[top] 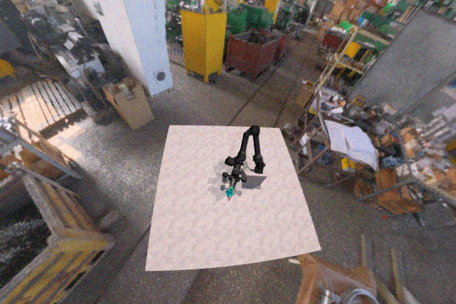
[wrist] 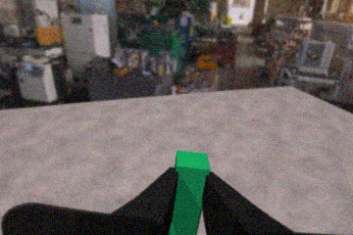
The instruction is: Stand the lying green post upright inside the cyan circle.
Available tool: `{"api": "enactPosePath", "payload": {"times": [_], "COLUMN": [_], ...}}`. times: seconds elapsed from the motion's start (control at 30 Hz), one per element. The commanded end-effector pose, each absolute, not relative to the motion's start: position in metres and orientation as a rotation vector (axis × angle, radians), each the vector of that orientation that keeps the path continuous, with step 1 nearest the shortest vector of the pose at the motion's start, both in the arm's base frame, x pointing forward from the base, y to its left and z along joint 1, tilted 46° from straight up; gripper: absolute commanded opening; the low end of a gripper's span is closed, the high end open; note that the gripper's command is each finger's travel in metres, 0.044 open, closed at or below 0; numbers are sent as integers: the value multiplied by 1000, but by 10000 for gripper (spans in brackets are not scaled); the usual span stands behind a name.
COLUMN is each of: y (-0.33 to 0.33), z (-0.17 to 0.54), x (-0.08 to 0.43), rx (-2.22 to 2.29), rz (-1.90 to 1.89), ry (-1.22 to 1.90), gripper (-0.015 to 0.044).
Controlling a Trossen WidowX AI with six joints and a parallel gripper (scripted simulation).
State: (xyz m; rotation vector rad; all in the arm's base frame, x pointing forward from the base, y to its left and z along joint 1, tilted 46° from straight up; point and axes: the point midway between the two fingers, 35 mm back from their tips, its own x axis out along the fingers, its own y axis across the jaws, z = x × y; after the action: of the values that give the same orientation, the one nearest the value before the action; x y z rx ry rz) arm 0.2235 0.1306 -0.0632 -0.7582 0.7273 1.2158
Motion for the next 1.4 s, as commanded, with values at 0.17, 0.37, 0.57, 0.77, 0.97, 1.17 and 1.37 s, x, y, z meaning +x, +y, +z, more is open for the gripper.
{"api": "enactPosePath", "payload": {"times": [0.17, 0.37, 0.57, 0.77, 0.97, 1.17, 1.37], "y": [129, 128, 127, 127, 127, 121, 107], "z": [-57, -52, -49, -49, -49, -55, -67], "x": [220, 218, 217, 217, 217, 219, 222], "rx": [-762, -766, -769, -769, -769, -772, -778], "rz": [1224, 1225, 1225, 1225, 1225, 1225, 1226], "ry": [649, 595, 564, 564, 564, 567, 574], "gripper": [23, 23, 23, 23, 23, 23, 23]}}
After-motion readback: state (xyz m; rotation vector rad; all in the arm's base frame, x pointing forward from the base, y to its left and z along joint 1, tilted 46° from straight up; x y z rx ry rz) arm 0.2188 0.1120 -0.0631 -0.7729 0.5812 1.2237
